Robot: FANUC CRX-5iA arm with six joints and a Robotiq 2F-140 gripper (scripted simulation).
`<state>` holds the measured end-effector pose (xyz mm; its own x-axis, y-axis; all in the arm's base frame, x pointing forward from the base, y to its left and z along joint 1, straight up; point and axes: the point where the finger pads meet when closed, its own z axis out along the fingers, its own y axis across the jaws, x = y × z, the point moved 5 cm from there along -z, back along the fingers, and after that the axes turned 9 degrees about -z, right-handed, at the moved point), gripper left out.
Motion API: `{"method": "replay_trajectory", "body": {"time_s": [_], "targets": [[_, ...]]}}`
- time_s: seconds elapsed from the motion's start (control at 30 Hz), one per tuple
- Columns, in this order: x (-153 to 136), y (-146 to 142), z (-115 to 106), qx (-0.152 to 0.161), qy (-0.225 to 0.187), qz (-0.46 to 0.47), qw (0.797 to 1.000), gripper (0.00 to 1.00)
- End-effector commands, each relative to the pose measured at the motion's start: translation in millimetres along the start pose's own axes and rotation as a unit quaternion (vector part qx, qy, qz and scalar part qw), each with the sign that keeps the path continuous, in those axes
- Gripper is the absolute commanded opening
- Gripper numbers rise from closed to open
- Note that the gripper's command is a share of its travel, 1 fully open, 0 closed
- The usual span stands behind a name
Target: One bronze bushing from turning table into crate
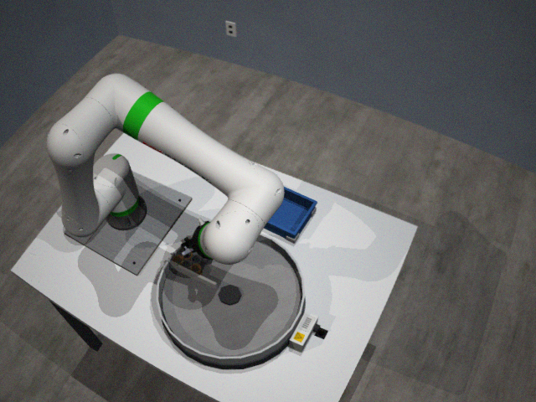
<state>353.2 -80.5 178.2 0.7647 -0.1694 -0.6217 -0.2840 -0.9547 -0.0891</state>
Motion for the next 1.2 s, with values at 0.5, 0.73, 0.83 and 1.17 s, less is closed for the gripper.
{"method": "replay_trajectory", "body": {"time_s": [0.5, 0.73, 0.83, 1.17], "targets": [[11, 2, 13, 0.000, 0.000, 0.000, 1.000, 0.06], [14, 2, 17, 0.000, 0.000, 0.000, 1.000, 0.06], [14, 2, 17, 0.000, 0.000, 0.000, 1.000, 0.06], [14, 2, 17, 0.000, 0.000, 0.000, 1.000, 0.06]]}}
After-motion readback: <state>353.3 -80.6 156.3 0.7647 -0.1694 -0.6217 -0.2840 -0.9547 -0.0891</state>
